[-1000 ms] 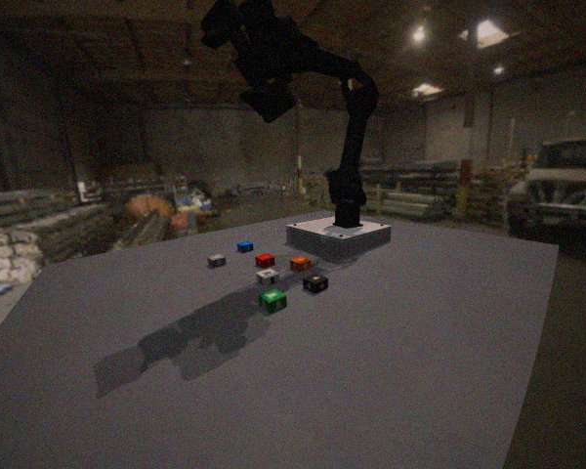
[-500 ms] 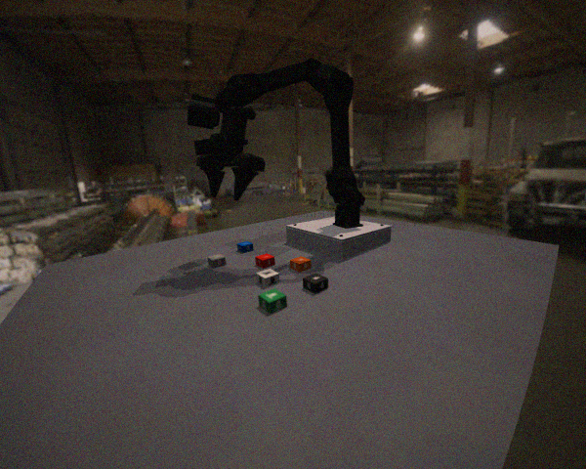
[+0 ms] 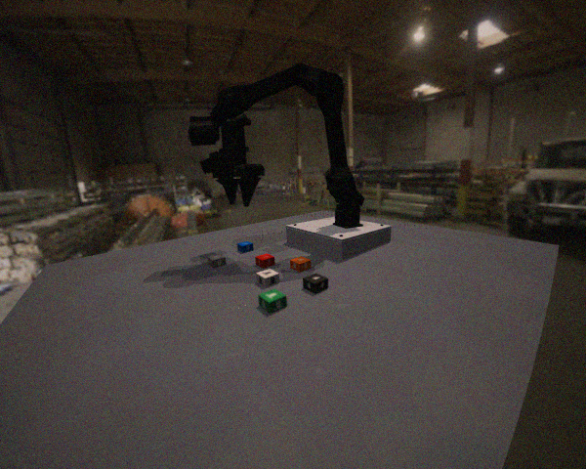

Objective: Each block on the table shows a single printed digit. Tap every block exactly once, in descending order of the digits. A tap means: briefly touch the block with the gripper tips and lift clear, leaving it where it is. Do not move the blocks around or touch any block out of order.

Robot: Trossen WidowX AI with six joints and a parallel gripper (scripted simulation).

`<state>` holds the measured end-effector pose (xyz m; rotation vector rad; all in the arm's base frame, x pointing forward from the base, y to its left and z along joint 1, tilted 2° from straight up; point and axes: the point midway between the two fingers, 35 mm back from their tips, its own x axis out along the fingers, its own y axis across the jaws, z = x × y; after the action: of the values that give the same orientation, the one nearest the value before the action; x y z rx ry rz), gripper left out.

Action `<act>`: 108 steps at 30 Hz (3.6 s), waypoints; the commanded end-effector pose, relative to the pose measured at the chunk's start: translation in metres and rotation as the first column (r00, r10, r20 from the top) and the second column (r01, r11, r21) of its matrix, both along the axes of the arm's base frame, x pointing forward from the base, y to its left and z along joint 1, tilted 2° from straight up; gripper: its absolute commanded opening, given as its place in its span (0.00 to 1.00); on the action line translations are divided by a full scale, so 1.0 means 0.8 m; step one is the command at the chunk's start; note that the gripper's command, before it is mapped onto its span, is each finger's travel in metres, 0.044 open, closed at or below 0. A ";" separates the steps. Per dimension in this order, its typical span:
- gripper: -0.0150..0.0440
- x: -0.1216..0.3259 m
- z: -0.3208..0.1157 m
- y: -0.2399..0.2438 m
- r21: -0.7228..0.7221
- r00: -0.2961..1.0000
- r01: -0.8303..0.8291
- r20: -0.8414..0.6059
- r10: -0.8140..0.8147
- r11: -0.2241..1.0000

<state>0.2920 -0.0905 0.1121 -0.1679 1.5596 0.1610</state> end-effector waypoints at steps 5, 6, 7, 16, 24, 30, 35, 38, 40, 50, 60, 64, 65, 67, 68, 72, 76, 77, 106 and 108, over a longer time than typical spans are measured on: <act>0.93 -0.001 -0.001 -0.001 -0.003 1.000 0.009 -0.008 -0.009 1.000; 0.93 -0.001 -0.001 -0.001 -0.003 1.000 0.009 -0.008 -0.009 1.000; 0.93 -0.001 -0.001 -0.001 -0.003 1.000 0.009 -0.008 -0.009 1.000; 0.93 0.001 0.001 0.044 0.000 1.000 0.001 -0.004 -0.001 1.000; 0.93 -0.020 -0.001 0.167 0.009 1.000 0.008 -0.009 -0.008 1.000; 0.93 -0.021 -0.002 0.169 0.009 1.000 0.009 -0.009 -0.009 1.000; 0.93 -0.021 -0.002 0.169 0.009 1.000 0.009 -0.009 -0.009 1.000; 0.93 -0.021 -0.002 0.169 0.009 1.000 0.009 -0.009 -0.009 1.000; 0.93 -0.021 -0.002 0.169 0.009 1.000 0.009 -0.009 -0.009 1.000; 0.93 -0.054 -0.001 0.221 0.012 1.000 0.009 -0.011 -0.009 1.000; 0.93 -0.083 -0.001 0.251 0.015 1.000 0.009 -0.014 -0.009 1.000; 0.93 -0.083 -0.001 0.251 0.015 1.000 0.009 -0.014 -0.009 1.000; 0.93 -0.083 -0.001 0.251 0.015 1.000 0.009 -0.014 -0.009 1.000; 0.93 -0.083 -0.001 0.251 0.015 1.000 0.009 -0.014 -0.009 1.000; 0.93 -0.083 -0.001 0.251 0.015 1.000 0.009 -0.014 -0.009 1.000; 0.93 -0.083 -0.001 0.251 0.015 1.000 0.009 -0.014 -0.009 1.000; 0.93 -0.073 0.000 0.255 0.015 1.000 0.009 -0.013 -0.009 1.000; 0.93 -0.062 0.002 0.260 0.015 1.000 0.009 -0.012 -0.009 1.000; 0.93 -0.013 0.001 0.308 0.018 1.000 0.009 -0.009 -0.009 1.000; 0.93 -0.038 0.001 0.338 0.020 1.000 0.009 -0.011 -0.009 1.000</act>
<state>0.2855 0.1514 0.1129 -0.1356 1.5645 0.1577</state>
